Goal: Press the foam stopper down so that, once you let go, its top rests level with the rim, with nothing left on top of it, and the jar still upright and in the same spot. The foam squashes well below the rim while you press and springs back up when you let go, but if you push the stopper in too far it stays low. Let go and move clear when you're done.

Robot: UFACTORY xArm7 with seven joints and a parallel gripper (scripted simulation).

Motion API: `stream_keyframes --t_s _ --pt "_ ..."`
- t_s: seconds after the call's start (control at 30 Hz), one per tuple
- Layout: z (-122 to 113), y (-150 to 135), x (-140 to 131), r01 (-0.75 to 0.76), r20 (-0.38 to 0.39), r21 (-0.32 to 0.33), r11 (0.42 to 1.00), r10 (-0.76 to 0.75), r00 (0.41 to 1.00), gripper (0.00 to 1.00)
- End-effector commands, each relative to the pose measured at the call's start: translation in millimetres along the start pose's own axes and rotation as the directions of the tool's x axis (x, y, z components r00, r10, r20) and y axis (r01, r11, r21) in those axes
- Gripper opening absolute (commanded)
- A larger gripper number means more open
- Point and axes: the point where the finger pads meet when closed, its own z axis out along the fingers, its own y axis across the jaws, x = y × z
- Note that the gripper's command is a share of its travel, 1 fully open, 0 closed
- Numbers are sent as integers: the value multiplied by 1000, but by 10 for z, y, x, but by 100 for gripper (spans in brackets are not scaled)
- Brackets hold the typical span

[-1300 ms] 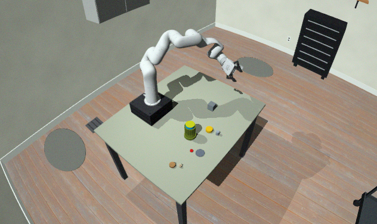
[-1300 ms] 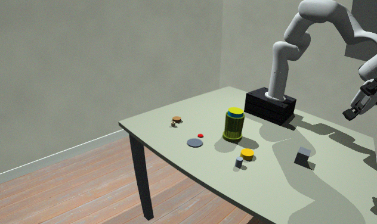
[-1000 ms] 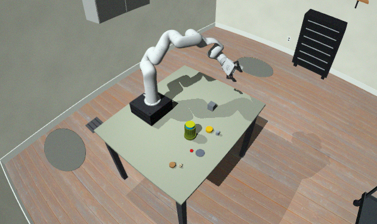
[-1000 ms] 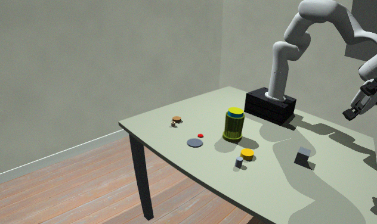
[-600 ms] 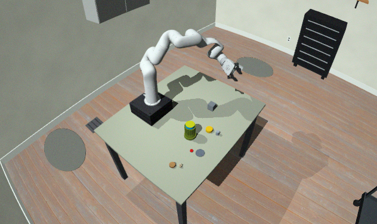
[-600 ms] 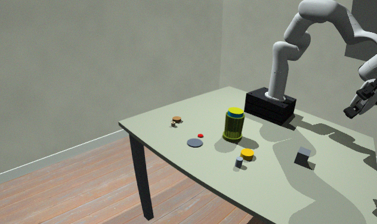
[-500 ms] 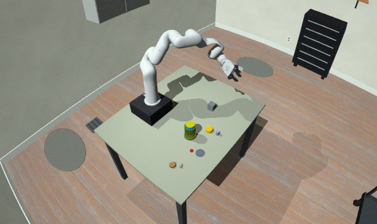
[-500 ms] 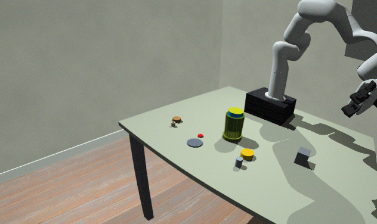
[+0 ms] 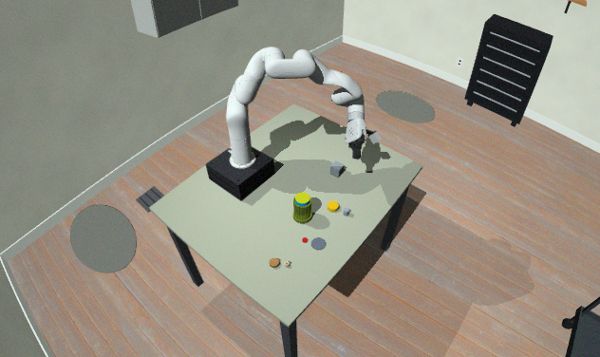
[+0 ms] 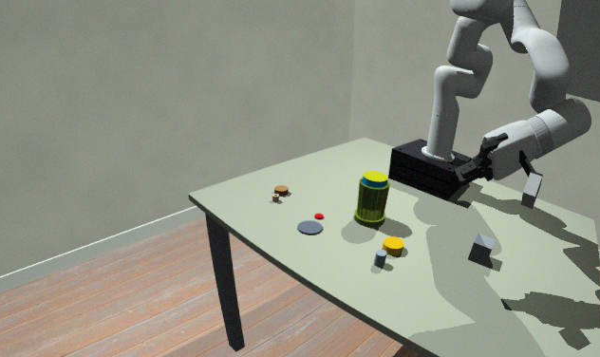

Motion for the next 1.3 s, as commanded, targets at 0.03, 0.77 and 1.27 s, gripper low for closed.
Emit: stream_keyframes --t_s 0.03,0.77,1.27 --pt "436 -87 -356 -26 28 131 991 23 999 0" --pt "773 -294 -728 -129 83 323 938 108 991 0" --pt "1023 -489 -1057 -259 145 485 835 215 966 0"
